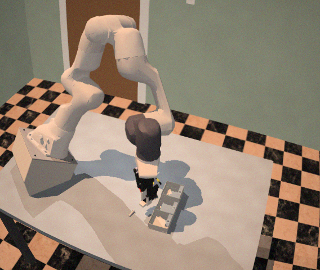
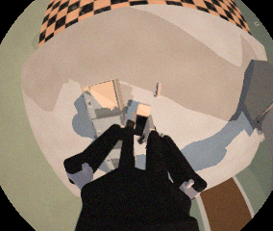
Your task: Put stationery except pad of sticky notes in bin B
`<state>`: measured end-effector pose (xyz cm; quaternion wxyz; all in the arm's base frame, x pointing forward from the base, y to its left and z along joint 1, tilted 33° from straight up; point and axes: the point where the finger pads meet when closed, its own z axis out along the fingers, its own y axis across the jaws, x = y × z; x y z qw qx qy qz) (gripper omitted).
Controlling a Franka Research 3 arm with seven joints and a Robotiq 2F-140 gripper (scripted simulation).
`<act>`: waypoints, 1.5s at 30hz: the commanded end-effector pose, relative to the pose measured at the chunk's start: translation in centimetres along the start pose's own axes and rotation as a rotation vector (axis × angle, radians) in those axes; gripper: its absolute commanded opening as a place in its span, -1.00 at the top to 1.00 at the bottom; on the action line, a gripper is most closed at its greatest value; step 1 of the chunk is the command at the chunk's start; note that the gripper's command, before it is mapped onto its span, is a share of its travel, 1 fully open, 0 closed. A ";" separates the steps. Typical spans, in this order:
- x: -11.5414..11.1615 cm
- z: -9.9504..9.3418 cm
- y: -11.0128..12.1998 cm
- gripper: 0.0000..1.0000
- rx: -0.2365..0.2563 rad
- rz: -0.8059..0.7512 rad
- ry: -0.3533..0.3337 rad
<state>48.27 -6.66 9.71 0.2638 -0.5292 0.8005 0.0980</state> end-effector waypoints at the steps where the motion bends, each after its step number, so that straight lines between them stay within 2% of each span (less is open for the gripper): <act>1: 0.2 -0.1 -0.2 0.77 0.004 -0.001 0.003; 9: 0.2 -0.1 -0.2 0.77 0.004 -0.001 0.003; 11: 0.1 -0.8 -0.3 0.77 0.004 -0.001 0.003; 14: 0.1 -0.8 -0.3 0.77 0.004 -0.001 0.003; 22: -4.7 -0.8 -0.8 0.77 0.004 -0.001 0.003; 24: -4.7 -0.8 -0.8 0.77 0.004 -0.001 0.003; 26: -5.8 -0.8 -1.0 0.77 0.004 -0.001 0.003; 30: -6.0 -0.8 -1.0 0.77 0.004 -0.001 0.003; 36: -9.5 -0.7 -1.4 0.77 0.003 -0.280 0.003; 39: -11.3 -0.7 -1.6 0.77 0.003 -0.361 0.002; 41: -11.3 -0.7 -1.6 0.77 0.003 -0.361 0.002; 42: -11.9 -0.7 -1.7 0.77 0.003 -0.419 0.004; 45: -13.7 -0.7 -1.9 0.77 0.003 -0.419 0.004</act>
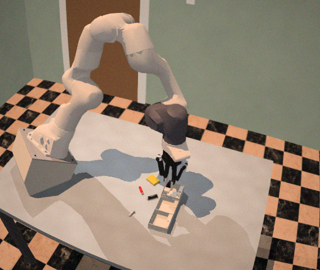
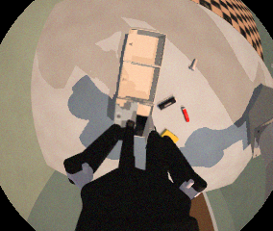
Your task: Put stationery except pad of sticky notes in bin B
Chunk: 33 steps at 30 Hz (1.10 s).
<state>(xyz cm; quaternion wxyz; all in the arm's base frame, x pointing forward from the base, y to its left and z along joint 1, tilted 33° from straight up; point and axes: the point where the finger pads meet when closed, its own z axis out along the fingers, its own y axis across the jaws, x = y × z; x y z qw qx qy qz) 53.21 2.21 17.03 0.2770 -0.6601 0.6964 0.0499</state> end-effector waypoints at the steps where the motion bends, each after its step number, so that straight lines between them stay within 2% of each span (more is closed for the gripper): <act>1: -1.4 0.0 -0.9 0.77 0.001 -0.070 0.003; 17: -1.4 0.0 -0.8 0.77 0.001 -0.070 0.003; 33: -1.4 2.8 -0.8 0.77 0.001 -0.070 0.003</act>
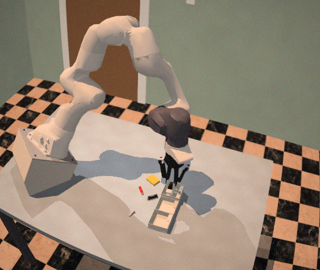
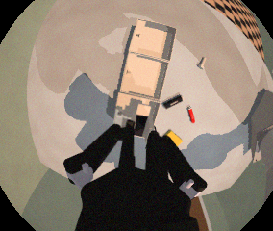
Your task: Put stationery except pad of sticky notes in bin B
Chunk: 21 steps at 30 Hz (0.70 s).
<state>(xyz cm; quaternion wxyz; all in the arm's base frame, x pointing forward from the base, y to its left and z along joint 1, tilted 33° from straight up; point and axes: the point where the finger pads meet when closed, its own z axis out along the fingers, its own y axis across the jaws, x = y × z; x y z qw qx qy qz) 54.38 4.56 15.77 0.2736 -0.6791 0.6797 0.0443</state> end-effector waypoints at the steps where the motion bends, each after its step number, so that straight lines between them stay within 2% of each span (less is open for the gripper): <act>1: 0.1 0.5 -0.4 0.77 0.010 -0.019 -0.001; 12: 0.2 2.7 -0.5 0.77 0.010 -0.019 -0.001; 21: 0.3 2.7 -0.7 0.77 0.010 -0.019 -0.001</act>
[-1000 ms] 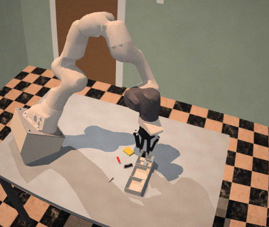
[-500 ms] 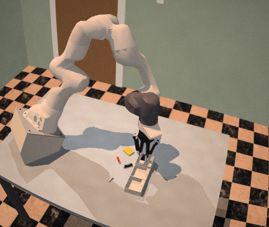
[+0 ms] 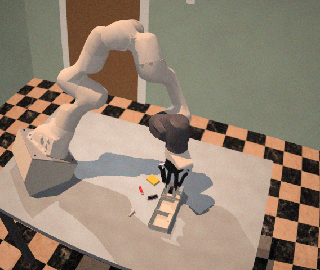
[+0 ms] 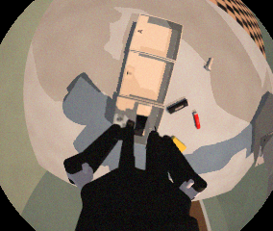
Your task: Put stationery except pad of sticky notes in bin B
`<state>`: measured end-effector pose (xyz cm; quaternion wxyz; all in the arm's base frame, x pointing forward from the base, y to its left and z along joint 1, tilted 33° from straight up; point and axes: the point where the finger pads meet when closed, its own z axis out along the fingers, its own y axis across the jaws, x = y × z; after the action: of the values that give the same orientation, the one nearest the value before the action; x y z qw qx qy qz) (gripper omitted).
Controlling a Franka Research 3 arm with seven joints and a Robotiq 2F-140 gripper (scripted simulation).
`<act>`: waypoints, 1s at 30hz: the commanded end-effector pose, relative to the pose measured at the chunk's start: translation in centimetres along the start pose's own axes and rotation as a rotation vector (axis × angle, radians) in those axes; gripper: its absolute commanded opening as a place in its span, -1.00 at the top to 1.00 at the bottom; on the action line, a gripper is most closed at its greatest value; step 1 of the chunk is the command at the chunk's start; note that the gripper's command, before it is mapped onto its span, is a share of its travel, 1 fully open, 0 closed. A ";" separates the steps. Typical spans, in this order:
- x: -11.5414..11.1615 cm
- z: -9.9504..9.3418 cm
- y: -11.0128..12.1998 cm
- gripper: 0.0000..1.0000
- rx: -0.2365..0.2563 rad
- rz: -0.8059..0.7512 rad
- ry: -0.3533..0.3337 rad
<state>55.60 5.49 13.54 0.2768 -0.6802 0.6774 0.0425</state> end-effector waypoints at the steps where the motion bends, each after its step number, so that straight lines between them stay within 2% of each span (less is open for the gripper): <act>1: 0.1 0.0 -0.3 0.77 0.004 -0.013 0.002; 7: 0.0 0.0 -0.2 0.77 0.004 -0.013 0.002; 8: 0.0 0.0 -0.2 0.64 0.004 -0.013 0.002; 30: 0.0 -0.4 -0.2 0.64 0.004 -0.013 0.002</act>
<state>55.75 5.37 13.73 0.2780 -0.6816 0.6757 0.0397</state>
